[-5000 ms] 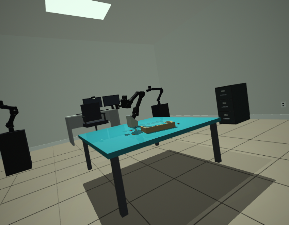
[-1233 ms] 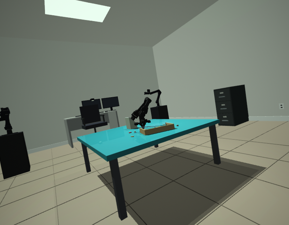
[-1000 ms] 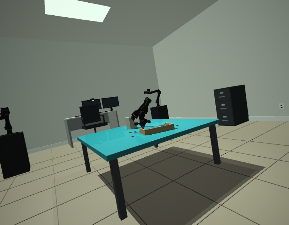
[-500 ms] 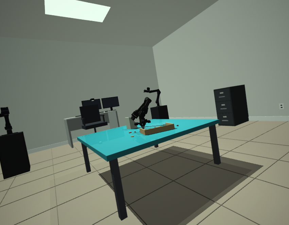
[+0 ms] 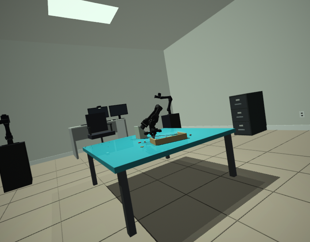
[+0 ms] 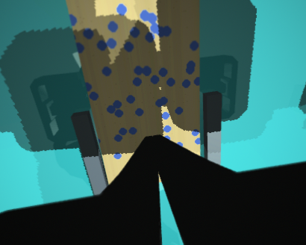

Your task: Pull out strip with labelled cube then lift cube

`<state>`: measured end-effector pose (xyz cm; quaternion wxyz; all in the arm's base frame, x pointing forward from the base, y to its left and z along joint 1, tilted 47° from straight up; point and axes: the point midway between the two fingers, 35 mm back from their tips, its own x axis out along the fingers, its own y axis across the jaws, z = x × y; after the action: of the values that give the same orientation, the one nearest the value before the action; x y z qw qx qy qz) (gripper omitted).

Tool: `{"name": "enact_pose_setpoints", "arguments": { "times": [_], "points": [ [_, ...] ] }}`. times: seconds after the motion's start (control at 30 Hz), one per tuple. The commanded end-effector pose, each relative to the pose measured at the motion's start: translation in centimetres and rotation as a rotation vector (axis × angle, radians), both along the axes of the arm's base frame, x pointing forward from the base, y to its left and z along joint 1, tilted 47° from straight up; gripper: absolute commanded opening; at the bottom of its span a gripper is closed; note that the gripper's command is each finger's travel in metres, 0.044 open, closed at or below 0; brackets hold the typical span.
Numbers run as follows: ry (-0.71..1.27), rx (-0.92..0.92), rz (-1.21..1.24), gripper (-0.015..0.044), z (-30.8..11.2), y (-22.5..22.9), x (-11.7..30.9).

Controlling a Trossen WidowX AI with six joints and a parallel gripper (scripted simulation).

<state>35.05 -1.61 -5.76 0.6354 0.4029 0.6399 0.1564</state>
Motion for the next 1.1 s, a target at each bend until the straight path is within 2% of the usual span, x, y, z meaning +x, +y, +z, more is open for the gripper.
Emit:
{"name": "enact_pose_setpoints", "arguments": {
  "times": [0.0, 1.07],
  "points": [
    [0.0, 0.002, 0.001, 0.0, -0.1, 0.3, 0.1],
    [0.002, 0.003, 0.001, 0.0, 0.2, 1.6, -4.2]
  ]
}}
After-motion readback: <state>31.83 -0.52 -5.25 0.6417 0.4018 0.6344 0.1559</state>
